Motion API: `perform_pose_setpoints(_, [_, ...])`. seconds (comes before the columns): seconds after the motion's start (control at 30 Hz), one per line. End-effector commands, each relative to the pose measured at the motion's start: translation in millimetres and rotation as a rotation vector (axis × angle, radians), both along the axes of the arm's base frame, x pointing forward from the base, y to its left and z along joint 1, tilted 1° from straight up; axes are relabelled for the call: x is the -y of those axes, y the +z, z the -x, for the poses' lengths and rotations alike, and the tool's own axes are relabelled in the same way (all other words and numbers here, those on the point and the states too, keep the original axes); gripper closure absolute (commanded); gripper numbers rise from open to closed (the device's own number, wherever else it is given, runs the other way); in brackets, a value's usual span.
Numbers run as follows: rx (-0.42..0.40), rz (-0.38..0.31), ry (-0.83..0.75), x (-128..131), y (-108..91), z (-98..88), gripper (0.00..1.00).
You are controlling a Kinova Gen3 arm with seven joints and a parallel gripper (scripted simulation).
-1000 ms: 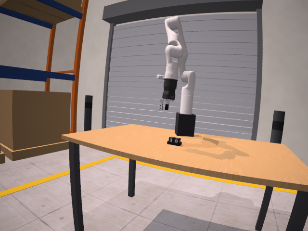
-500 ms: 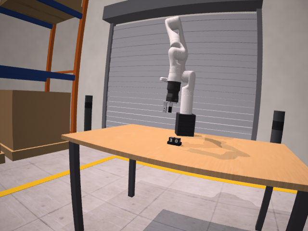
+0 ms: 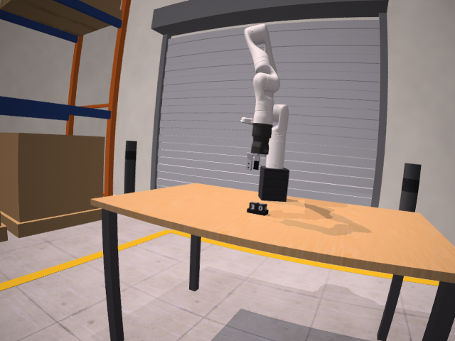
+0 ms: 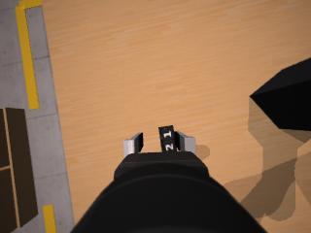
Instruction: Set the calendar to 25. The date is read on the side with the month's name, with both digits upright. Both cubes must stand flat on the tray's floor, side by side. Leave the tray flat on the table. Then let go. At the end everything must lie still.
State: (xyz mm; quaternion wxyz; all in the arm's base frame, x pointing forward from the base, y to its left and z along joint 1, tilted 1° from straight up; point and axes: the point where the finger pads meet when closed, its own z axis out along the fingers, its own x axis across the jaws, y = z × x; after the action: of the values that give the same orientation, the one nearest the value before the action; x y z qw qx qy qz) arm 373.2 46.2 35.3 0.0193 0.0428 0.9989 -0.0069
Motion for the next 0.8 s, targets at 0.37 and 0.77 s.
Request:
perform_pose_setpoints(0.37, [-0.007,-0.006,0.037,-15,-8.0,6.5,0.00])
perform_pose_setpoints(0.77, [-0.012,-0.016,0.076,-31,-17.2,13.9,0.00])
